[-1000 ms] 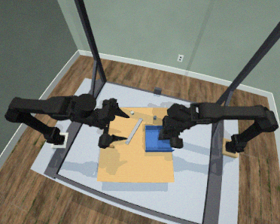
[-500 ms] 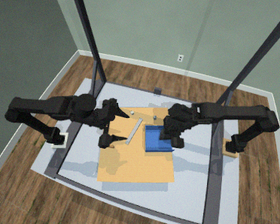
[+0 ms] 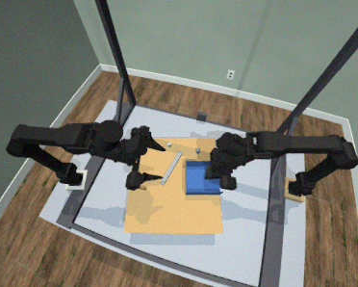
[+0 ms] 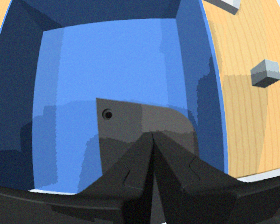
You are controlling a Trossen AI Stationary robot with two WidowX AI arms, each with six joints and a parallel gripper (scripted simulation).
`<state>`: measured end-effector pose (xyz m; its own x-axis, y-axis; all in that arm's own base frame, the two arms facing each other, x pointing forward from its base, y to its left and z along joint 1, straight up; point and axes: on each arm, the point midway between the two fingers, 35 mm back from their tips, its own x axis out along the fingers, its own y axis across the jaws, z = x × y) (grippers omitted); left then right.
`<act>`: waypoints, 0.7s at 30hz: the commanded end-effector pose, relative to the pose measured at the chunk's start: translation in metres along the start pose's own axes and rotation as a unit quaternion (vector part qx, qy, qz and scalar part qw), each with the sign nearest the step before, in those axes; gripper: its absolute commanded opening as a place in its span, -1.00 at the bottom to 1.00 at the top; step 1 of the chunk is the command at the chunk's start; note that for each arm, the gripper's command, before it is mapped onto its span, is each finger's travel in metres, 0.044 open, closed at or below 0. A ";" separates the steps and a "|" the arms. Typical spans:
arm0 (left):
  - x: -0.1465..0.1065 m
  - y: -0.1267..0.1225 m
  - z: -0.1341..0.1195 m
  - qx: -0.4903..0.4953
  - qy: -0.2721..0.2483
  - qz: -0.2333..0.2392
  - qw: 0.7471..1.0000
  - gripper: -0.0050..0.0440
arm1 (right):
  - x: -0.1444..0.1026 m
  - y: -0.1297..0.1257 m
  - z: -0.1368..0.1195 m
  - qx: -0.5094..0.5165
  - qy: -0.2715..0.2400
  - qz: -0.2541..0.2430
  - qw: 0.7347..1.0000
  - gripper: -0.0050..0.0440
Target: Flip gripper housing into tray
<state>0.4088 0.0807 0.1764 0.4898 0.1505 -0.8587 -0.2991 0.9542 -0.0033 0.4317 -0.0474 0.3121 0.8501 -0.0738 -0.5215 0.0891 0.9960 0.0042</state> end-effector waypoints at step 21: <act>-0.021 0.000 0.013 -0.001 -0.012 -0.001 1.000 -0.80 | -0.010 0.000 0.010 -0.002 -0.015 -0.001 1.000 0.99</act>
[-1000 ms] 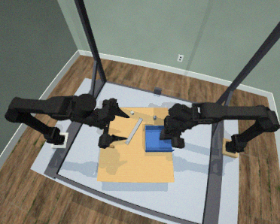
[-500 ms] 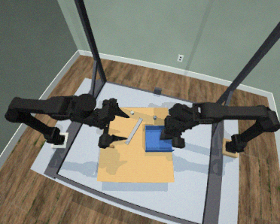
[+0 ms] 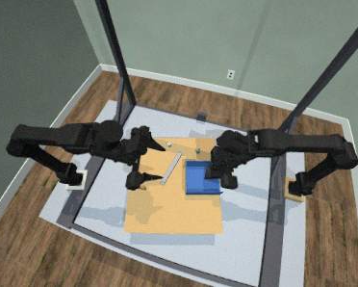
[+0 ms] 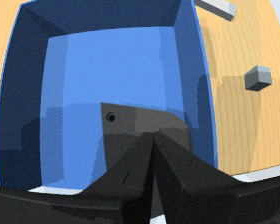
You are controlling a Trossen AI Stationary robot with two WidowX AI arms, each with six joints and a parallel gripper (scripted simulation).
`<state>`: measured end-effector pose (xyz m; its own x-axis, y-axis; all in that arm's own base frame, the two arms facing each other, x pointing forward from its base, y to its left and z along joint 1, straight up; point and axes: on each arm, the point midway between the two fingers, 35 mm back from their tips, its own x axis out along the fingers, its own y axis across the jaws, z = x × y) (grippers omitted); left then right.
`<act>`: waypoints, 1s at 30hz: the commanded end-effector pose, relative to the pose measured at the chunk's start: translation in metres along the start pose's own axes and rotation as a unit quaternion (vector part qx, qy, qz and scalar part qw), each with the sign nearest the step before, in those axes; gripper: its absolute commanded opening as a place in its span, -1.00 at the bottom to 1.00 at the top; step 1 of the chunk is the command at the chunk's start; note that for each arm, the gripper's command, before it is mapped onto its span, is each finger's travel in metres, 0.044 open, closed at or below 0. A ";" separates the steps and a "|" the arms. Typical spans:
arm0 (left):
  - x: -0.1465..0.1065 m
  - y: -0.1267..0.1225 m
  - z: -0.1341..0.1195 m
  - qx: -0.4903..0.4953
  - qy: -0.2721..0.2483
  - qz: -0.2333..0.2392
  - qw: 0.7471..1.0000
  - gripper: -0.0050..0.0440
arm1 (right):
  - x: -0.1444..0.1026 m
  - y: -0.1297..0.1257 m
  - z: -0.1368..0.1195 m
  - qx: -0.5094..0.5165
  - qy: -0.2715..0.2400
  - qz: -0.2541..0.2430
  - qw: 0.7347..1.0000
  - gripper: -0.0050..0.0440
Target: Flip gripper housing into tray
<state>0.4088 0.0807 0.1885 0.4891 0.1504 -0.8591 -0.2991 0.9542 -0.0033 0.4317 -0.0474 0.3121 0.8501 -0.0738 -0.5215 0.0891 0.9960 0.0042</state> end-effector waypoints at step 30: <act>-0.018 0.010 0.020 0.119 -0.112 -0.017 0.986 -0.01 | -0.010 0.000 0.010 -0.002 -0.015 -0.001 1.000 0.99</act>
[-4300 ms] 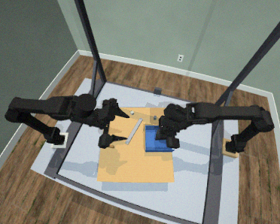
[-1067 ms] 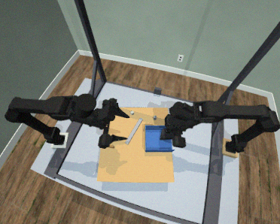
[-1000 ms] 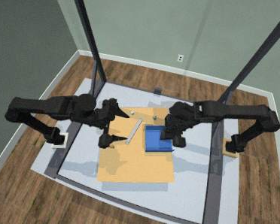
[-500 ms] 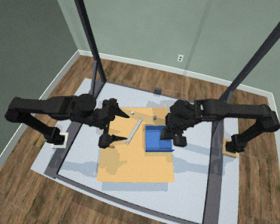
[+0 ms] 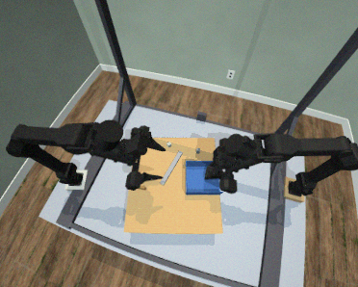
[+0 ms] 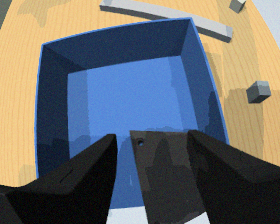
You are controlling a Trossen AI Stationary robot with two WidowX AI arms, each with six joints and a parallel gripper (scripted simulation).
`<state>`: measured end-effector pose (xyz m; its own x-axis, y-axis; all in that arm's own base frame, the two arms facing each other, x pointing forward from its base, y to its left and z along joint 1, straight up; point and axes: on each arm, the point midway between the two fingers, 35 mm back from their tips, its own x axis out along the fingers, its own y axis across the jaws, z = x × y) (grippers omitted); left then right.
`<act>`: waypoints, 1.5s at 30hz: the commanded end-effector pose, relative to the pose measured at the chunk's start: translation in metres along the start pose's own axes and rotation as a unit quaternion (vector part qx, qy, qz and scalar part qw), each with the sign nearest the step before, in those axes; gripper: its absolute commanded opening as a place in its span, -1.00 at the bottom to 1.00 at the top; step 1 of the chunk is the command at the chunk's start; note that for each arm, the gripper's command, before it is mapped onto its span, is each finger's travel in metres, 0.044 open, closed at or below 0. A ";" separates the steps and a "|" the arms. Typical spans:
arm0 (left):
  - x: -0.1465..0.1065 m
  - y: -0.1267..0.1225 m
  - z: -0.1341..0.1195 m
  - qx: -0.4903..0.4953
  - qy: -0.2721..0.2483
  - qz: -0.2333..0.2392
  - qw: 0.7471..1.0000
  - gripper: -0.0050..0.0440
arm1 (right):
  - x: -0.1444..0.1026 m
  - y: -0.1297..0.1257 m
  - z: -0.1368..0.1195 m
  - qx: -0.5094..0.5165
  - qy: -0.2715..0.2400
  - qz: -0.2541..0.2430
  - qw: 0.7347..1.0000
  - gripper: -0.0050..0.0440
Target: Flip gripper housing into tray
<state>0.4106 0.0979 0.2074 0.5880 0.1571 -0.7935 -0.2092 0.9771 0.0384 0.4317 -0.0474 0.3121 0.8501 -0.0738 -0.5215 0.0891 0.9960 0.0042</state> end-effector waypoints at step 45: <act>-0.015 -0.076 -0.007 0.386 -0.365 0.087 0.843 -0.01 | -0.010 0.000 0.010 -0.002 -0.015 -0.001 1.000 0.99</act>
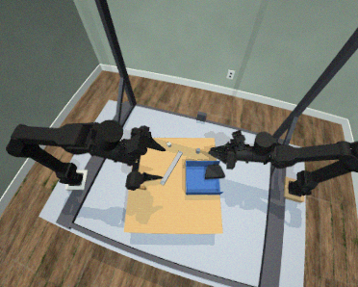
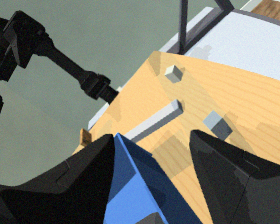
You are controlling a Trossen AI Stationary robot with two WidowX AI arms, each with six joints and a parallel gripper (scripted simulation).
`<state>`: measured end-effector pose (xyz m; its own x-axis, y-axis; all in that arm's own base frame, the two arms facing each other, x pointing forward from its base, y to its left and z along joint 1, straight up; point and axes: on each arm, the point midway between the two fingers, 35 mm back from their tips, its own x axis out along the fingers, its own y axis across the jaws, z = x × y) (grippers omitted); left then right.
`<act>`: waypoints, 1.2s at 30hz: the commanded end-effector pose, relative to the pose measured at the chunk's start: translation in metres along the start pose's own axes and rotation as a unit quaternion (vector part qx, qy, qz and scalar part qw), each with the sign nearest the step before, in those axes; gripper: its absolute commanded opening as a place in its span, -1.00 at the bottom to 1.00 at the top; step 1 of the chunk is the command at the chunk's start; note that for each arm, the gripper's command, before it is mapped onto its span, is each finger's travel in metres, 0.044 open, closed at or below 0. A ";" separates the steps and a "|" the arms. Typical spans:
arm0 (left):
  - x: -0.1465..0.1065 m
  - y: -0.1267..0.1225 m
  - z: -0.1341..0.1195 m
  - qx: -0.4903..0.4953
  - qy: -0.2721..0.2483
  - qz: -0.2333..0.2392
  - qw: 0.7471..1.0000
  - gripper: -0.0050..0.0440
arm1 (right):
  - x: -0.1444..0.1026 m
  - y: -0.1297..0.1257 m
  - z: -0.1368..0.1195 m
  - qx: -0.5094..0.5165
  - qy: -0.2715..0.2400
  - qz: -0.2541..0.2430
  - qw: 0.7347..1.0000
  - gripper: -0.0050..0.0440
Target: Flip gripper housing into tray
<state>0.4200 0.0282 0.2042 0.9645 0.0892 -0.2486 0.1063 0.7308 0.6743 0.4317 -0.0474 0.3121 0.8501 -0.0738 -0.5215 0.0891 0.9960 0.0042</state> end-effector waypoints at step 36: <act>-0.079 0.027 -0.095 0.360 0.060 0.214 0.906 -0.01 | -0.010 0.000 0.010 -0.002 -0.015 -0.001 1.000 0.99</act>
<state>0.3389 0.1025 0.1966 0.9331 0.3436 0.1063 -0.1321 0.0524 0.9899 0.4317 -0.0474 0.3121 0.8501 -0.0738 -0.5215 0.0891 0.9960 0.0042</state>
